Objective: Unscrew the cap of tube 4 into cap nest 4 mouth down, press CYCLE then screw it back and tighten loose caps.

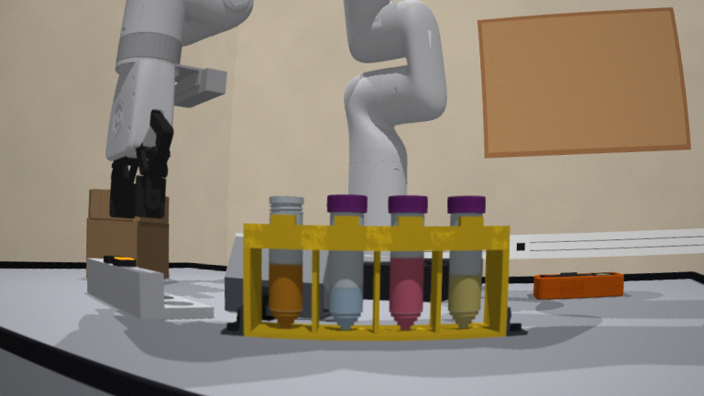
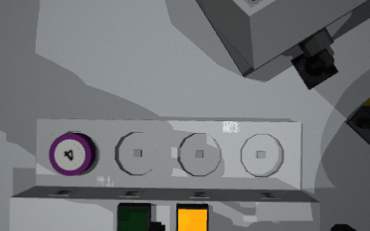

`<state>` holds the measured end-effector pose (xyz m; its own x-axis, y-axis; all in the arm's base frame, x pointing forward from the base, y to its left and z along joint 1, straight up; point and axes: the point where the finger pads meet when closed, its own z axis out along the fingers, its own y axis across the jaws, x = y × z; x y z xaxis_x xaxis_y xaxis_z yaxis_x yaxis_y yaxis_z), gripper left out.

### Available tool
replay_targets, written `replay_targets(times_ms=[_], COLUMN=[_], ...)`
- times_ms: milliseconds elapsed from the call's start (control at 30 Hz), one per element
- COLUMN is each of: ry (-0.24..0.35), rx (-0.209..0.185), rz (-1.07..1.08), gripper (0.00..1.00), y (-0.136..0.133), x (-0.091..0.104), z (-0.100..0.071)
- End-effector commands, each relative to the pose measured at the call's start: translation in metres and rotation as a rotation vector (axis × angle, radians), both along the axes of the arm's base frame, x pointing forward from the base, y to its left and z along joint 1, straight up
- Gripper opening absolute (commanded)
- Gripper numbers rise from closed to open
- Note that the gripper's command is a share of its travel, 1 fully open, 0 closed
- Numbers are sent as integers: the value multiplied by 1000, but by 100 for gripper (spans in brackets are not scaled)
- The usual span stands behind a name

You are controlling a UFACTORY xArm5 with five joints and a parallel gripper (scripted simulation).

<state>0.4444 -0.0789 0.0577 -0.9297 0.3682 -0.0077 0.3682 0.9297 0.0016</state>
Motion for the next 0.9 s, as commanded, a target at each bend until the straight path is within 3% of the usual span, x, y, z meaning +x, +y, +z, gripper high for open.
replay_targets(times_ms=[0, 133, 233, 867], ry=[3, 3, 3, 3], rx=[5, 5, 5, 5], rz=[1, 1, 1, 1], gripper=[100, 100, 100, 100], y=[-19, -26, -40, -40], x=[31, 42, 62, 62], z=[-2, -3, -4, -4])
